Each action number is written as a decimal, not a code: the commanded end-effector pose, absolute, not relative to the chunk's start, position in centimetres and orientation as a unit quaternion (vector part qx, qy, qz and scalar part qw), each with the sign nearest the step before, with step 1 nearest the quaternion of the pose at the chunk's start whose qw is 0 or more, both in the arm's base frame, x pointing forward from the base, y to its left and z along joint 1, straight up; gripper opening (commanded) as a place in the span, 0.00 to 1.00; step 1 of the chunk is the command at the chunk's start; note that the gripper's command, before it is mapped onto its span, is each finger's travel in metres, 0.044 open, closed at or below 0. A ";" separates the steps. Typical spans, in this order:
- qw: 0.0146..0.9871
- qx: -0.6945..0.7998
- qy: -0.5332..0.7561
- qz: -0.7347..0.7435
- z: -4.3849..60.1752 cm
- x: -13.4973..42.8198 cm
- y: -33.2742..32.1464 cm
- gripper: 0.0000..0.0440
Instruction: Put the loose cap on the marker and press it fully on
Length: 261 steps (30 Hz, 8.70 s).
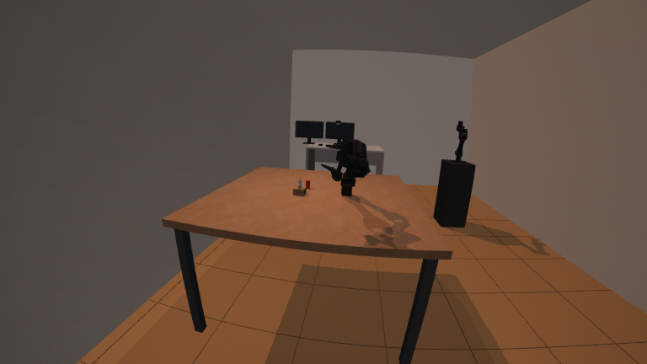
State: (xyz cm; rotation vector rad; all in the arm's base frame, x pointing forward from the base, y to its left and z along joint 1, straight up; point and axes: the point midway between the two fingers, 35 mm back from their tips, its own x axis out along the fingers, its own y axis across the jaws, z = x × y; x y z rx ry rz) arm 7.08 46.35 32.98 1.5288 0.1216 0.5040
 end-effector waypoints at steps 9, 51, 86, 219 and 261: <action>0.693 0.678 0.047 0.241 35.6 9.1 46.6 0.54; 0.665 0.673 0.097 0.308 45.5 15.4 45.7 0.78; 0.654 0.677 0.176 0.289 48.0 20.9 41.9 0.78; 0.552 0.725 0.321 -0.257 32.8 32.8 13.6 0.78; 0.456 0.711 0.297 -0.446 26.9 33.0 4.5 0.77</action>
